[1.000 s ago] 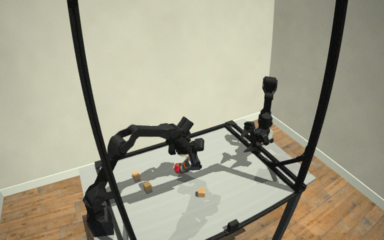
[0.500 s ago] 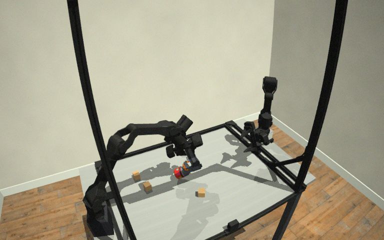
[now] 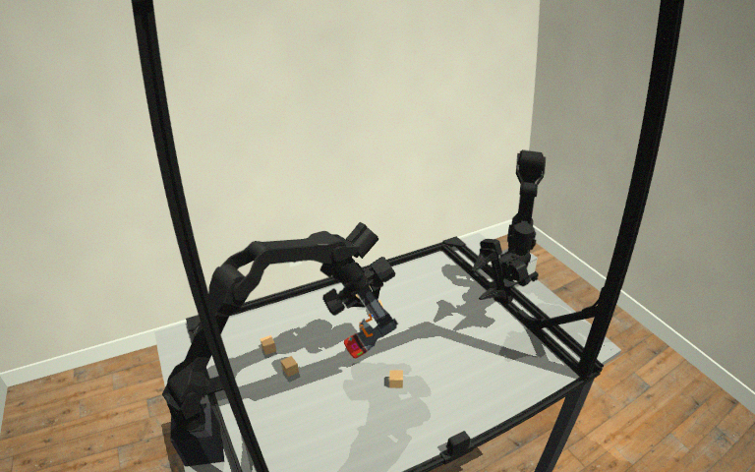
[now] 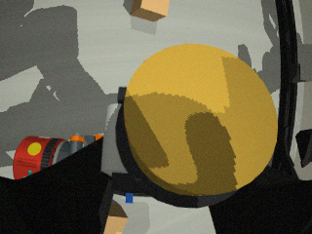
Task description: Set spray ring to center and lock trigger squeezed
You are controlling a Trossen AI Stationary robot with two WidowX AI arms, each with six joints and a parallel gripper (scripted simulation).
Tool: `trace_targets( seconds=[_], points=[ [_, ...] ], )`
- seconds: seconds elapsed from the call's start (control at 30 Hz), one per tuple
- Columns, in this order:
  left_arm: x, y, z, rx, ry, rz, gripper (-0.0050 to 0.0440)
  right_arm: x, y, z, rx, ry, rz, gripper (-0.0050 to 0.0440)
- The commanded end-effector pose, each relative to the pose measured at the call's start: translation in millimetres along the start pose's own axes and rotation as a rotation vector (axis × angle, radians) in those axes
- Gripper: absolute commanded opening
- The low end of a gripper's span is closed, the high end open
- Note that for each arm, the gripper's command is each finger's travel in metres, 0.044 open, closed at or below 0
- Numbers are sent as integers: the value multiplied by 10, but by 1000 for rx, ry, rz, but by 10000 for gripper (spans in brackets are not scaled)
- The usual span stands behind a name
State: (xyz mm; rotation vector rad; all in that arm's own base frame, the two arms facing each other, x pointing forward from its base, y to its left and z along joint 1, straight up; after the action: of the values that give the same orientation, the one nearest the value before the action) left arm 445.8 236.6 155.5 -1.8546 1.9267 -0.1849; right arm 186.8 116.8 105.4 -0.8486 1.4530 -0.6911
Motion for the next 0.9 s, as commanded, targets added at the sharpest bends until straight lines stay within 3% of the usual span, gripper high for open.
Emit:
trace_targets(
  seconds=[0.0, 0.87],
  points=[
    [-33, -21, -52, -3, 4, -102, 0, 0, 1, -3, 0, 1, -3, 400],
    [-72, 122, -30, -163, 25, -665, 0, 0, 1, -3, 0, 1, -3, 400]
  ],
)
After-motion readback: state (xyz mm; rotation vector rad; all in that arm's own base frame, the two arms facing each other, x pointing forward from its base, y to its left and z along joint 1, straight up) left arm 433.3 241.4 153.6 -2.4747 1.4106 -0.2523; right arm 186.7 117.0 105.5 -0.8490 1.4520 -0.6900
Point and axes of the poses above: on each arm, the point midway between the two fingers, 35 mm back from their tips, its own z axis out along the fingers, its own y axis across the jaws, x = y × z, the point moved 9 cm from there along -z, back along the fingers, and after that the axes turned 10 degrees about z, right-handed, at the moved point
